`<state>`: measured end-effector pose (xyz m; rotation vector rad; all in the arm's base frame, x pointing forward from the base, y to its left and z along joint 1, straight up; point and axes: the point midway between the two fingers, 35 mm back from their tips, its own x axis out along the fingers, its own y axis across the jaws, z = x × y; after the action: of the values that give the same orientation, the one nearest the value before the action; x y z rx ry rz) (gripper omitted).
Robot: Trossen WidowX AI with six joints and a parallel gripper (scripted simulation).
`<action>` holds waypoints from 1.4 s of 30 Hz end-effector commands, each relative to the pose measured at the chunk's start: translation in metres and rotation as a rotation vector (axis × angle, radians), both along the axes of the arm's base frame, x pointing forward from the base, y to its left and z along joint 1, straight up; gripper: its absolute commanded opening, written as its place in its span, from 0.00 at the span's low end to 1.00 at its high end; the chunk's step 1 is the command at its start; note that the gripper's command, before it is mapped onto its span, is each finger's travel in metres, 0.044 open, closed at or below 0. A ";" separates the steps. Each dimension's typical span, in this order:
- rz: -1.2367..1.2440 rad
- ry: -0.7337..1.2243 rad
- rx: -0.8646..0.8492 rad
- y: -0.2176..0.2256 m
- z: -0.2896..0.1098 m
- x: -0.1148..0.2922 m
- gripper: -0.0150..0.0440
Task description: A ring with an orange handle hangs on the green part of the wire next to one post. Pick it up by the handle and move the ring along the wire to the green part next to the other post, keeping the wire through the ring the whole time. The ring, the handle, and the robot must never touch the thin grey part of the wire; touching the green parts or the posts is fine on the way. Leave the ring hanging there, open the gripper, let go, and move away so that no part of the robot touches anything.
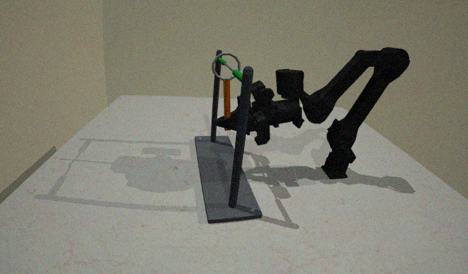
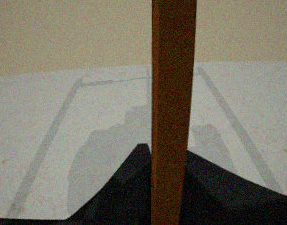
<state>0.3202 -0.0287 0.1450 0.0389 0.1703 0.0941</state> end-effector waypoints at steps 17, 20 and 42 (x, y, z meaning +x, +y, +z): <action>0.064 -0.013 -0.049 0.012 0.004 0.000 0.00; 0.086 -0.015 -0.067 0.012 0.004 0.000 0.00; 0.141 -0.018 -0.102 0.027 0.001 -0.004 0.00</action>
<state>0.3169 -0.0035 0.1443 -0.0812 0.1648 0.2340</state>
